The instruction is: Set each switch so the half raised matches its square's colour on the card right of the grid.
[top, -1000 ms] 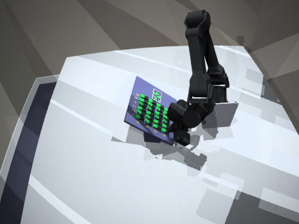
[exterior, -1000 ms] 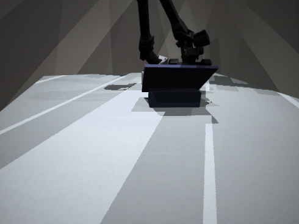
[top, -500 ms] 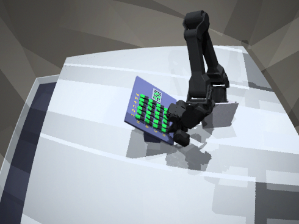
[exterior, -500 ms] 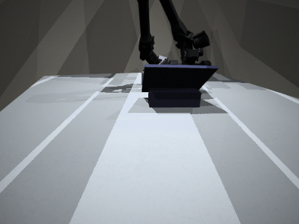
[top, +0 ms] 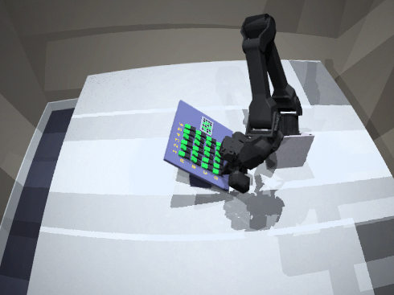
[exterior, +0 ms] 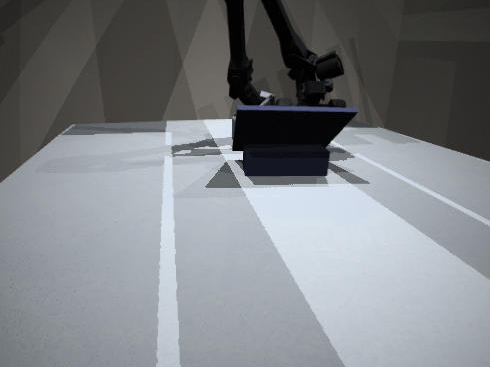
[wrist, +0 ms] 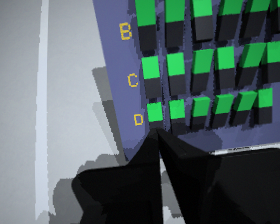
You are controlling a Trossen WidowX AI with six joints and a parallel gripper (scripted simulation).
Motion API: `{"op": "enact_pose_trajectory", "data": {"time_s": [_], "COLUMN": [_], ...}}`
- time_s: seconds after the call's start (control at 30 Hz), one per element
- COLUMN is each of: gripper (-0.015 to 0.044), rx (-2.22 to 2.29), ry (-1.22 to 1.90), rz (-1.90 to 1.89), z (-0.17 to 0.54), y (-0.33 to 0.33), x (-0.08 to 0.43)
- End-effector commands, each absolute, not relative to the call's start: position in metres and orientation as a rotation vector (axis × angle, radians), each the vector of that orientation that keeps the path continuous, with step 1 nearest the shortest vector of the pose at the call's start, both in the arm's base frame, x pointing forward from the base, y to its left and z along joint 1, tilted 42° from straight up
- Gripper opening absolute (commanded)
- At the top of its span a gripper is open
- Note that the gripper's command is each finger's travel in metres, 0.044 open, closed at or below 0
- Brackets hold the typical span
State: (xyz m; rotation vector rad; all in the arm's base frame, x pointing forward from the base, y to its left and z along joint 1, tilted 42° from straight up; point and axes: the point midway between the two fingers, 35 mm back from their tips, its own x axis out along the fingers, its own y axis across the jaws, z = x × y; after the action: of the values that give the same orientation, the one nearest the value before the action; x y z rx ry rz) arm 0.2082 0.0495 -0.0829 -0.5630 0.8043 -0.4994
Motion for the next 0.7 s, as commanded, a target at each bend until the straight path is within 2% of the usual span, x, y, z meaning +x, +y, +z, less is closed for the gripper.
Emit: {"op": "enact_pose_trajectory", "data": {"time_s": [0.0, 0.67], "gripper": [0.0, 0.0], "rx": [-0.572, -0.572], "ry": [0.802, 0.802], "rz": [-0.501, -0.501], "z": [-0.0825, -0.0838], "y": [0.048, 0.0463], "x": [0.2079, 0.2095]}}
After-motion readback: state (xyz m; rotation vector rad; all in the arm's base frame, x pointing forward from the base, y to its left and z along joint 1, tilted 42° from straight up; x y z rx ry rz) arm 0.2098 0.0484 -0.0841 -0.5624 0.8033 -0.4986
